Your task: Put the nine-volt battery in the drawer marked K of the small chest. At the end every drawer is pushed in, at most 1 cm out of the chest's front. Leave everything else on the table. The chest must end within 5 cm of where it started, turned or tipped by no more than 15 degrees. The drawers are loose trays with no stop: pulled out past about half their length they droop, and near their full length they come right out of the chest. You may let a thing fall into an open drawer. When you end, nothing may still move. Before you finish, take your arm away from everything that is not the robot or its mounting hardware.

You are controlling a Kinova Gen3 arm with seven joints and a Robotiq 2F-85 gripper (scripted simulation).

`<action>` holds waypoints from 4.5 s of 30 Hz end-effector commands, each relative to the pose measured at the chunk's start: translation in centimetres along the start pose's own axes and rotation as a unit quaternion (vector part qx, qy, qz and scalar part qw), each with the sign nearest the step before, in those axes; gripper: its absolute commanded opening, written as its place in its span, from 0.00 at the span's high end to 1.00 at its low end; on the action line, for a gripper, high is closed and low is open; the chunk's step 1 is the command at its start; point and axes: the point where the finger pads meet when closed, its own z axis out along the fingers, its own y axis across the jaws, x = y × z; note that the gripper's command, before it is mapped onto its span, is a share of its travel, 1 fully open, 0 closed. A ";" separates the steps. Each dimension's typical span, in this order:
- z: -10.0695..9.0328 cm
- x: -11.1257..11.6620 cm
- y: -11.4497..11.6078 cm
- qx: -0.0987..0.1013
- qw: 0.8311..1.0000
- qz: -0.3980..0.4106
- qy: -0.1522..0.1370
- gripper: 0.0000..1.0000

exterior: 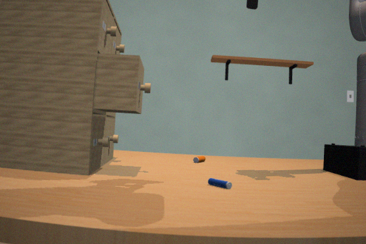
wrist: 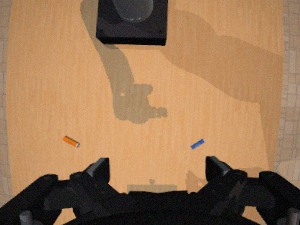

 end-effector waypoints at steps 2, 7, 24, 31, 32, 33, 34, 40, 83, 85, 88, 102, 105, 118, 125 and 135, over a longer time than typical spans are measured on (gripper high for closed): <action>0.6 -0.2 0.0 -0.001 1.000 -0.001 -0.017 0.00; 1.9 -1.1 0.0 -0.001 0.999 -0.001 -0.054 0.00; 6.3 -4.3 0.0 -0.001 0.983 -0.001 -0.182 0.00; 7.4 -5.1 0.0 -0.001 0.977 -0.001 -0.214 0.00; 7.6 -5.2 0.0 -0.001 0.975 -0.001 -0.220 0.00; 7.8 -5.4 0.0 -0.001 0.974 -0.001 -0.226 0.00; 8.0 -5.5 0.0 -0.001 0.973 -0.001 -0.230 0.00; 8.9 -6.0 0.0 -0.001 0.968 -0.001 -0.252 0.00; 9.5 -6.6 0.0 -0.001 0.962 -0.001 -0.274 1.00; 9.5 -6.6 0.0 -0.001 0.962 -0.001 -0.274 1.00; 9.5 -6.6 0.0 -0.001 0.962 -0.001 -0.274 1.00; 9.5 -6.6 0.0 -0.001 0.962 -0.001 -0.273 1.00; 9.5 -6.6 0.0 -0.001 0.962 -0.001 -0.273 1.00; 9.7 -6.7 0.0 -0.001 0.962 -0.001 -0.273 1.00; 10.0 -6.9 0.0 -0.001 0.962 -0.001 -0.273 1.00; 10.3 -7.1 0.0 -0.001 0.962 -0.001 -0.274 1.00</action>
